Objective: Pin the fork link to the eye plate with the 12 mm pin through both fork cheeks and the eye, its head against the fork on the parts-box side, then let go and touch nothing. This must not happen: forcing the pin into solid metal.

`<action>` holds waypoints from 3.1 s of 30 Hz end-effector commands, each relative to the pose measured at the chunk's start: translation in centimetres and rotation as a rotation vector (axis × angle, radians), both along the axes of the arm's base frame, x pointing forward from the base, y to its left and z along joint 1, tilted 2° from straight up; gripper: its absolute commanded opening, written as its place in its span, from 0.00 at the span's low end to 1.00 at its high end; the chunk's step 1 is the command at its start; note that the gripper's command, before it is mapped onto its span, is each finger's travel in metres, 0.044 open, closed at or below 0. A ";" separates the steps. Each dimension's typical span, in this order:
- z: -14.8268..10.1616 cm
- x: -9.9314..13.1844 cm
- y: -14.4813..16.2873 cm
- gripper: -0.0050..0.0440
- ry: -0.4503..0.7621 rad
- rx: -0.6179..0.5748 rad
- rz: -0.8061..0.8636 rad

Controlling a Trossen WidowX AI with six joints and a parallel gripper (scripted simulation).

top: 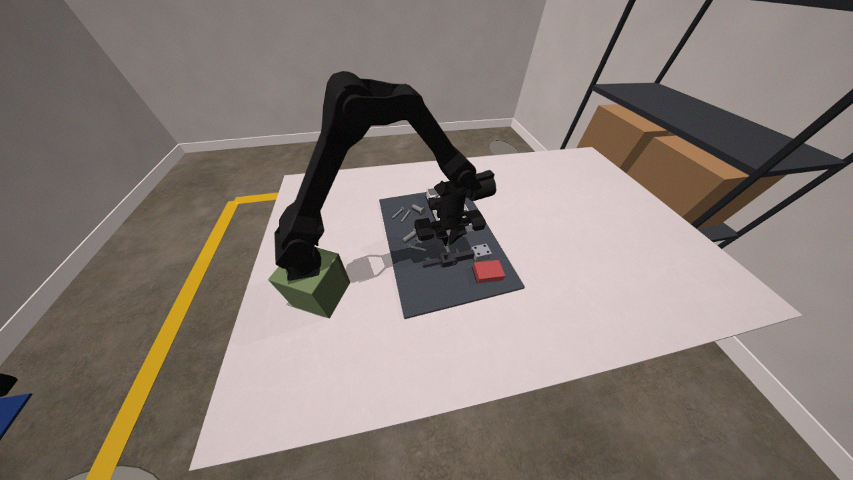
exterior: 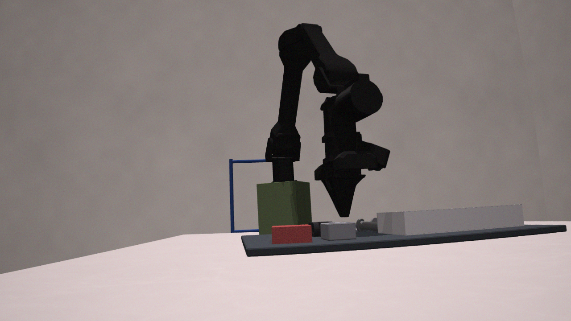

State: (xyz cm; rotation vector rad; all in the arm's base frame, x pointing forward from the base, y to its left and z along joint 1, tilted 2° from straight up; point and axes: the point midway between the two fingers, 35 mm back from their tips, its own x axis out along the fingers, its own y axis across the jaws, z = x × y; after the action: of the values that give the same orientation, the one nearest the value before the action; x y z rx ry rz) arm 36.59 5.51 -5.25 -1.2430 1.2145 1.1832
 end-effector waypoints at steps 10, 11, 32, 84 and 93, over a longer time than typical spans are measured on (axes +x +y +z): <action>0.0 0.0 0.2 0.10 -0.006 0.010 0.003; 0.1 0.0 0.5 0.10 -0.007 0.012 0.004; -0.3 0.0 2.3 0.10 -0.007 0.013 0.004; -2.5 0.2 2.0 0.10 -0.007 0.013 0.004; -2.5 0.2 1.7 0.10 -0.007 0.013 0.004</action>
State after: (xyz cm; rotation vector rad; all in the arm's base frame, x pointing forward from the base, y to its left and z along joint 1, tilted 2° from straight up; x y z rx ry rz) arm 36.85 7.39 -7.70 -1.2404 1.1998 1.1823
